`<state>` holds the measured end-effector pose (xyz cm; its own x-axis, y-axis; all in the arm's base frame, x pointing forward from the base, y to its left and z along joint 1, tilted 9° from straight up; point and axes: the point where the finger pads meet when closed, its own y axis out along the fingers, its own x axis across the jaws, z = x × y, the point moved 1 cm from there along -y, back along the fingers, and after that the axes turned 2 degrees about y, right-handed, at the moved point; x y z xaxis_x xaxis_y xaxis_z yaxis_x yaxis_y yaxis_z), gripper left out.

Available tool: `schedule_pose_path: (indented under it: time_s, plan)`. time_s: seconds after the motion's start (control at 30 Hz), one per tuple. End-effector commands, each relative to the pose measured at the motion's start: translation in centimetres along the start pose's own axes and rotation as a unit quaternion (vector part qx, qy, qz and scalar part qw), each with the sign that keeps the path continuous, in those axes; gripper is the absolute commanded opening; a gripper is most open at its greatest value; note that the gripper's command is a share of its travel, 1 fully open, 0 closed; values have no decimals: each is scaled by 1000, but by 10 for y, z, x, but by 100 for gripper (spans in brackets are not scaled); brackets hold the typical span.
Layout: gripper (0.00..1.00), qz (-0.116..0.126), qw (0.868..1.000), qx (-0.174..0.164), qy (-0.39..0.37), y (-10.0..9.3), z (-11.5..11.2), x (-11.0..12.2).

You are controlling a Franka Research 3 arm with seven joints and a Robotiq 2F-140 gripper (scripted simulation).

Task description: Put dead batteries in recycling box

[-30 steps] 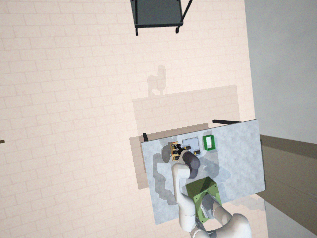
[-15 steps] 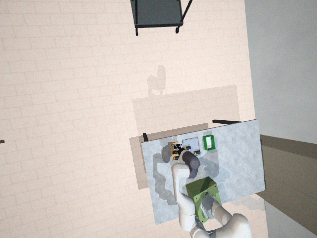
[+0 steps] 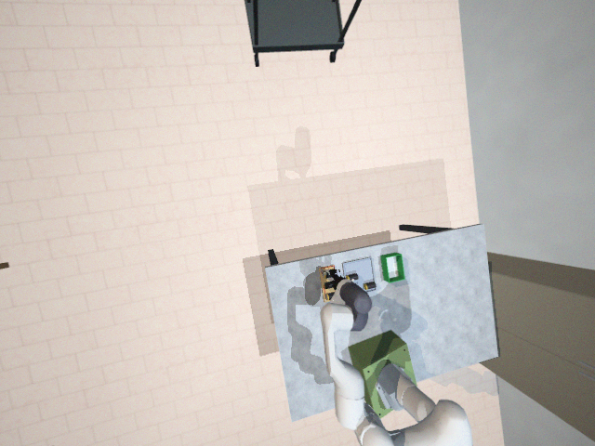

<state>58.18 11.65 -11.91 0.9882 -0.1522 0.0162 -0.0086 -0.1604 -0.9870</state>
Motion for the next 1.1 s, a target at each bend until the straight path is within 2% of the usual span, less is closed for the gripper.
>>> schedule_pose_path:
  time_s: [0.0,0.63,0.67,1.07]
  plan:
    - [16,-4,1000,-1,0,4,-2,3]
    - [16,-4,1000,-1,0,6,-2,3]
    - [29,-4,1000,-1,0,6,-2,3]
    - [29,-4,1000,-1,0,6,-2,3]
